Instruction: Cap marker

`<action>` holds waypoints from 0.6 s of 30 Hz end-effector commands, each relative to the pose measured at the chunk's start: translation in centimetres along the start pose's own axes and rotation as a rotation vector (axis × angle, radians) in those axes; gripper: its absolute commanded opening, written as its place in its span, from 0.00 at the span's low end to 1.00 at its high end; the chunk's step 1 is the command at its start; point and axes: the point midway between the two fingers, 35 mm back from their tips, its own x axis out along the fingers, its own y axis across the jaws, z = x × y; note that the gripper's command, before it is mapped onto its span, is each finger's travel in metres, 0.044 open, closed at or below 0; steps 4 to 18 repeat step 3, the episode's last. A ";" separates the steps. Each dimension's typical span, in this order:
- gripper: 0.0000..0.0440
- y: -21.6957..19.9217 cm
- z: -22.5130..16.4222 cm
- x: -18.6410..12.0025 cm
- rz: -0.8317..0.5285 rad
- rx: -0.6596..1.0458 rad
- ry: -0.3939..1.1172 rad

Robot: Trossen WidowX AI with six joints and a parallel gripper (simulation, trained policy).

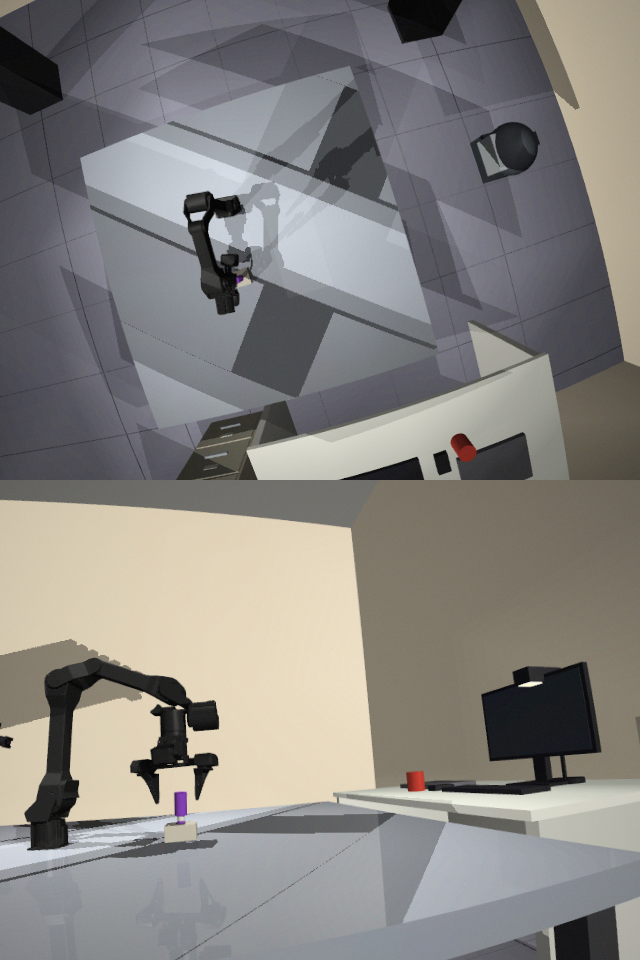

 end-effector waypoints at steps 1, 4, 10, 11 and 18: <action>1.00 0.3 0.1 -1.6 0.035 0.001 0.001; 1.00 0.2 0.2 -2.1 0.042 0.001 0.002; 1.00 0.2 0.2 -2.1 0.042 0.001 0.002; 1.00 0.2 0.2 -2.1 0.042 0.001 0.002; 1.00 0.2 0.2 -2.1 0.042 0.001 0.002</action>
